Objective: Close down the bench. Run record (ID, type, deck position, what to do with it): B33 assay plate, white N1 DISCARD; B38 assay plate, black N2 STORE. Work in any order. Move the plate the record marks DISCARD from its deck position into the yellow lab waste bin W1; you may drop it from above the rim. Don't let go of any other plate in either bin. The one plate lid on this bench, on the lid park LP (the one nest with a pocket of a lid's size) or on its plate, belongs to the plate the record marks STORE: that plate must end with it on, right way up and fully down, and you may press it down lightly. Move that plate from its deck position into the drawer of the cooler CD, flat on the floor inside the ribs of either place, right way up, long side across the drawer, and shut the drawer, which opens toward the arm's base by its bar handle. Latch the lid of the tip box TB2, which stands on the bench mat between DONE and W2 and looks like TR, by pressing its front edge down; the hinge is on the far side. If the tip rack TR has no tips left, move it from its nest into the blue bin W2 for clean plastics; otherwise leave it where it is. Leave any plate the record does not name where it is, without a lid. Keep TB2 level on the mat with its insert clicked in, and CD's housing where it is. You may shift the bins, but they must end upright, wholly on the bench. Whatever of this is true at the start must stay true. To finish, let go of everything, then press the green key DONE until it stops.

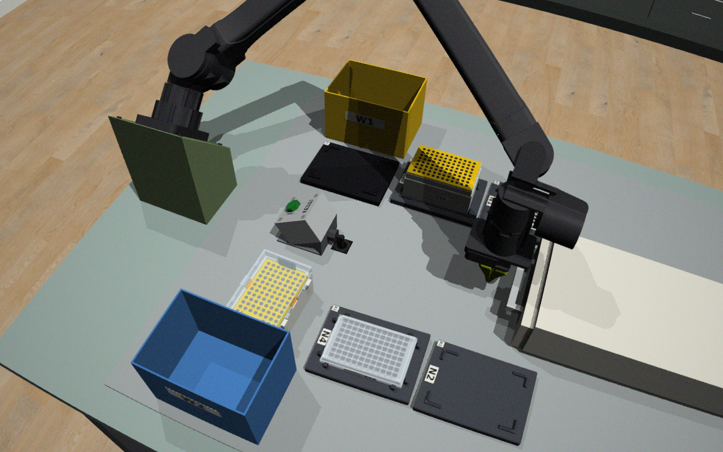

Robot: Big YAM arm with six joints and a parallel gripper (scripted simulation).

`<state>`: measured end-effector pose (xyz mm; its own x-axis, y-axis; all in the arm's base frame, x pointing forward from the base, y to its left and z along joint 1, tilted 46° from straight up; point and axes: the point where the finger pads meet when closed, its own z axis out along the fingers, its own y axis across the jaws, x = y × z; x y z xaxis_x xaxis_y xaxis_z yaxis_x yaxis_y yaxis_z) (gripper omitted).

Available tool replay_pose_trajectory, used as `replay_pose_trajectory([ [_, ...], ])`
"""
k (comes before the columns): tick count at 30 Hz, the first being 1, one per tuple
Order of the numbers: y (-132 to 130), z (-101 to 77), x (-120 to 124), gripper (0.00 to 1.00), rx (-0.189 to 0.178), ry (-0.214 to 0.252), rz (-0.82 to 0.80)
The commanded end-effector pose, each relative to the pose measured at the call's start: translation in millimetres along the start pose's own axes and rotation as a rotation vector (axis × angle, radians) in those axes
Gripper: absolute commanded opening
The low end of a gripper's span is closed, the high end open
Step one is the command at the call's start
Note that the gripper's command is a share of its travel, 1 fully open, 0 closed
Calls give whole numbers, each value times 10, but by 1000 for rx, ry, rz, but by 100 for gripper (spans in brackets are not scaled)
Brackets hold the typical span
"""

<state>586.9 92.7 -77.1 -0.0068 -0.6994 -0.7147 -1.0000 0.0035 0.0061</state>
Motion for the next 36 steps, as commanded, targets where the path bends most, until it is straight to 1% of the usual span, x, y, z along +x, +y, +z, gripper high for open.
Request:
replay_pose_trajectory([
  [1, -66, -299, -12, 0, 56, 1, -17],
  [8, -1, -305, -1, 0, 58, 2, -15],
  [9, 27, -303, -2, 0, 53, 1, -8],
  [10, 26, -303, -1, 0, 58, 2, -14],
  [22, 187, -290, -1, 0, 57, 2, -15],
  [23, 204, -289, -2, 0, 50, 1, -8],
  [36, 211, -279, -11, 0, 47, 1, -7],
])
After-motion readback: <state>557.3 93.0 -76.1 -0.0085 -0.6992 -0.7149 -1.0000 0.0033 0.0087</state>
